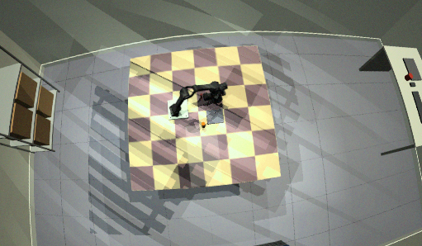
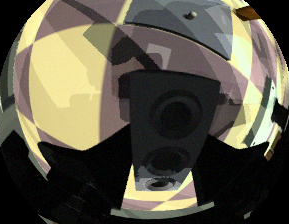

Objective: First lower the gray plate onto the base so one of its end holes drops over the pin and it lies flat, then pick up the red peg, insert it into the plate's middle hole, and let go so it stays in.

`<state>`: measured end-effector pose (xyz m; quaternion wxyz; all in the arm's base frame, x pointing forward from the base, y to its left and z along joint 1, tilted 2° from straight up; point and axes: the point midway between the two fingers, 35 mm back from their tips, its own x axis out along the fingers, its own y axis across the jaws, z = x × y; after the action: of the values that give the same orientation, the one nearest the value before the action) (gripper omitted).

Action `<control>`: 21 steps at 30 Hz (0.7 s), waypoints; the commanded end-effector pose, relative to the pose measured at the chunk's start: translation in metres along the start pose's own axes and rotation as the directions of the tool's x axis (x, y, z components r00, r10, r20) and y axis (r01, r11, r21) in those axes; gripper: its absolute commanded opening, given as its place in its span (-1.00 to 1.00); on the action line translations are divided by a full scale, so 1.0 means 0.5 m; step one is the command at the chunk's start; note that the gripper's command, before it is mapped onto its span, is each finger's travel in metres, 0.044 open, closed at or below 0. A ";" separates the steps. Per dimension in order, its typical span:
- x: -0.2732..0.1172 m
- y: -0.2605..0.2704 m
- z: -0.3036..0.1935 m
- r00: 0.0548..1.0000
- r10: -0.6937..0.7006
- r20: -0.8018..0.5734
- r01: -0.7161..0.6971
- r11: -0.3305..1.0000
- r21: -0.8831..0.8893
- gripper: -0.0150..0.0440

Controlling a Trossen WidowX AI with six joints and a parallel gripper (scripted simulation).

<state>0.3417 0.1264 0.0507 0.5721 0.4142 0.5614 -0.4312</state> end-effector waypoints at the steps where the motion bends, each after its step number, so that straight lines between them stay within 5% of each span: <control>1: -0.036 0.008 0.000 1.000 0.012 -0.002 -0.012 1.000 -0.002 -0.49; 21: -0.166 0.002 0.002 1.000 0.013 -0.003 -0.013 1.000 0.005 -0.49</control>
<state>0.3432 0.1276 0.1184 0.5724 0.4145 0.5612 -0.4308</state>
